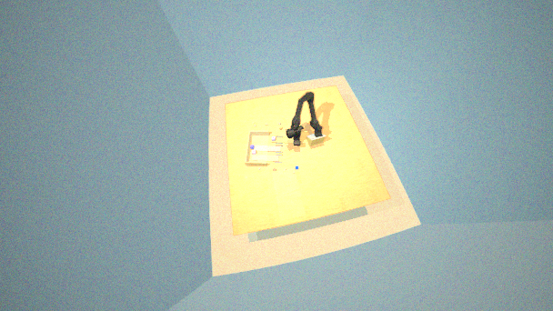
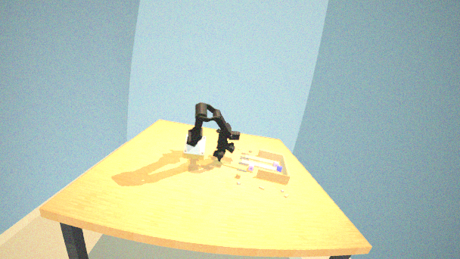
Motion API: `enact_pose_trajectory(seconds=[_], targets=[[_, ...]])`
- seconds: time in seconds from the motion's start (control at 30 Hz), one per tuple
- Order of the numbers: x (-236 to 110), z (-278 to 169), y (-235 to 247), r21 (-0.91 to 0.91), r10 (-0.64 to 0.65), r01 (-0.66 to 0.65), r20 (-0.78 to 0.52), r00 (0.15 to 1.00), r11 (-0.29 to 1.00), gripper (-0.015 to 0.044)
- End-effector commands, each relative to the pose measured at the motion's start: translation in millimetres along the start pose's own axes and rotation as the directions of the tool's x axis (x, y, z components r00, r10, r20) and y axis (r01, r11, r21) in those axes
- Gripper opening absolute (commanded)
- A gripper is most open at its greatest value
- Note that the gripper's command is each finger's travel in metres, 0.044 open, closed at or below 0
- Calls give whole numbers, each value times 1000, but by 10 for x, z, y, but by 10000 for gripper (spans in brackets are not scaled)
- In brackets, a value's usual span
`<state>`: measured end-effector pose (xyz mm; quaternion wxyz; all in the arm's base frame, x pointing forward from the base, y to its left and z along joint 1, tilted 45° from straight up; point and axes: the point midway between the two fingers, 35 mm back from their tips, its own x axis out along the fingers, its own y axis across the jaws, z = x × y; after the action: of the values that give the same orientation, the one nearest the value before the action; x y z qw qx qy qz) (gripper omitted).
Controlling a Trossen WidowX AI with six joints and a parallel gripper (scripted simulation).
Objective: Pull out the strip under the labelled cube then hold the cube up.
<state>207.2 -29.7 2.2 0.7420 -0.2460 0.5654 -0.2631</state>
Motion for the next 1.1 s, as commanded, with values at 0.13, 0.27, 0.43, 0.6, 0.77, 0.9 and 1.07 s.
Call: enact_pose_trajectory(seconds=[0.13, 0.27, 0.43, 0.6, 0.77, 0.9, 1.07], targets=[[43, -107, -18, -8, -4, 4, -29, 1000, 1000, 0], [-149, 16, 15, -3, 3, -3, -11, 1000, 1000, 0], [-422, 23, 8, -7, -2, 2, -29, 1000, 1000, 0], [-408, 190, -2, 5, -2, 2, -28, 1000, 1000, 79], [-421, 376, -20, 9, -2, 3, -27, 1000, 1000, 210], [-440, 531, -29, 10, -2, 3, -27, 1000, 1000, 315], [-462, 725, -41, 11, -2, 3, -26, 1000, 1000, 440]])
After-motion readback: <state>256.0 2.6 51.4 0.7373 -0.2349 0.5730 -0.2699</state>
